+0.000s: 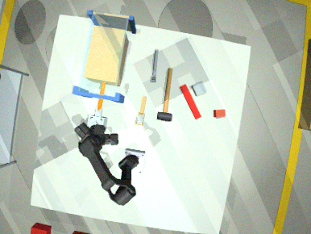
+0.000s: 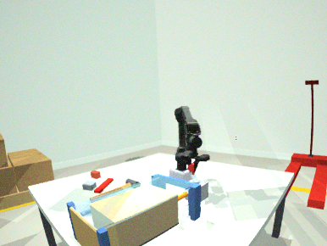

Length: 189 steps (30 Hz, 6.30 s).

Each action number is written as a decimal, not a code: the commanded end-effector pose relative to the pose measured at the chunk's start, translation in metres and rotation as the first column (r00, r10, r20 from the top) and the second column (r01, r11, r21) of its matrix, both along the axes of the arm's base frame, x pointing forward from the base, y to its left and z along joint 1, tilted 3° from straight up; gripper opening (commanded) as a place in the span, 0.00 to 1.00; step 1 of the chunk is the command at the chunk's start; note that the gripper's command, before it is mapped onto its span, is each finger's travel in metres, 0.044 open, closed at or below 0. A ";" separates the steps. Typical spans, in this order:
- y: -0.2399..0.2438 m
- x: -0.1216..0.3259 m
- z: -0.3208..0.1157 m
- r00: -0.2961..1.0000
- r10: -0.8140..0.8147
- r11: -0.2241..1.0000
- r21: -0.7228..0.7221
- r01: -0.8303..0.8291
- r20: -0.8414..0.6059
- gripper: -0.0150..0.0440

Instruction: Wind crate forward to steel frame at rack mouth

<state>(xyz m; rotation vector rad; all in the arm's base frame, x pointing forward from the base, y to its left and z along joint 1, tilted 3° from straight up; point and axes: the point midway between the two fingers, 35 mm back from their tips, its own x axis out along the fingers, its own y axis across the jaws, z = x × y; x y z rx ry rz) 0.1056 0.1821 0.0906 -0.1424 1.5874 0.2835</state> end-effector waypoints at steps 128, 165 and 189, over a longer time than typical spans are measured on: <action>0.039 0.151 -0.001 0.999 -0.013 1.000 -0.016 0.014 0.030 0.25; 0.087 0.159 0.003 0.999 -0.014 1.000 -0.012 0.014 0.031 0.25; 0.118 0.151 0.006 0.999 -0.014 1.000 -0.009 0.014 0.030 0.25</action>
